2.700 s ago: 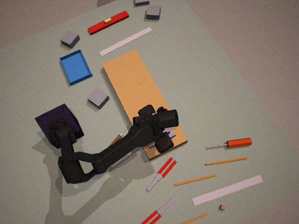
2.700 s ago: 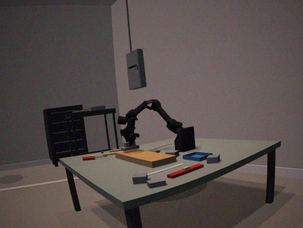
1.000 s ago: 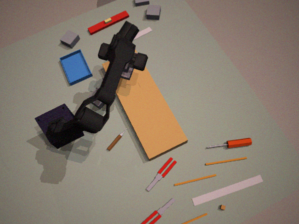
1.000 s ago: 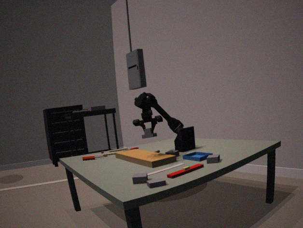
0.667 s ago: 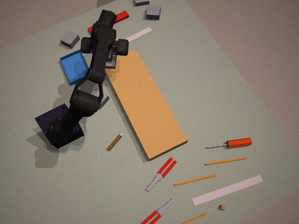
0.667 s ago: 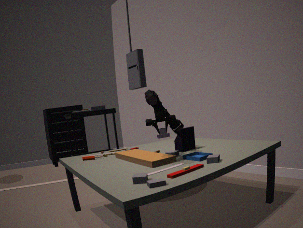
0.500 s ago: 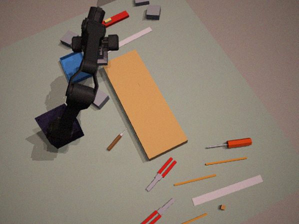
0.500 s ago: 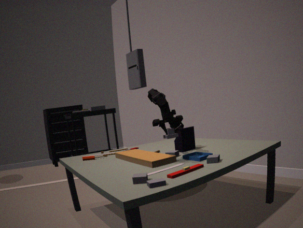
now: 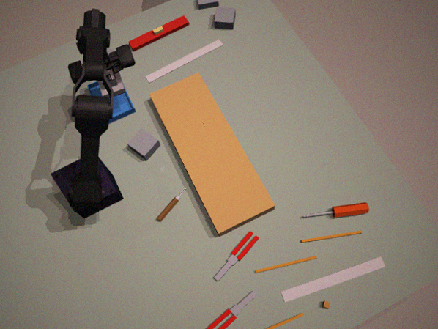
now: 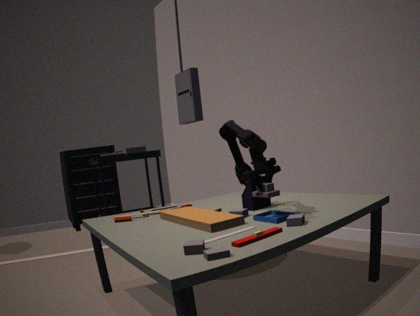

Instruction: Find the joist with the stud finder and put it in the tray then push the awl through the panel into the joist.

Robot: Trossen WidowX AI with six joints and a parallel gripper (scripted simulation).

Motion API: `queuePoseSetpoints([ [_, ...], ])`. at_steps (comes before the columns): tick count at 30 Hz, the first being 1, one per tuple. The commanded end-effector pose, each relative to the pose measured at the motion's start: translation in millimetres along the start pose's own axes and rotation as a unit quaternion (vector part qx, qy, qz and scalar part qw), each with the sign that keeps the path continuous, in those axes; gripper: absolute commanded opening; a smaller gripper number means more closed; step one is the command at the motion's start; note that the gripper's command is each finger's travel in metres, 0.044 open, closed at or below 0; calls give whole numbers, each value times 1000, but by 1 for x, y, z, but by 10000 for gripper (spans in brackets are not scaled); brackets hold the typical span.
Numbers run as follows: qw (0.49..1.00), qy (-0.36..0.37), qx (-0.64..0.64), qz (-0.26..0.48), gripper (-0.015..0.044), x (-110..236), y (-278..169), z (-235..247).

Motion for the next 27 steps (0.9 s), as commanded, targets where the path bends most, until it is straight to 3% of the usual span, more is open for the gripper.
queuePoseSetpoints([
  [1, 999, 5, 36, 6, 0, -12, 5, 25],
  [27, 999, 5, 42, 9, 0, -69, -8, 24],
])
Point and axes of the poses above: the point midway between the two fingers, 35 mm back from their tips, its own x axis back along the fingers, its own z axis across the jaws, y = z × x, the point moved 6 cm from there along x, back along the fingers, and after that the axes turned 13 degrees about -x, right-handed, at the moved point
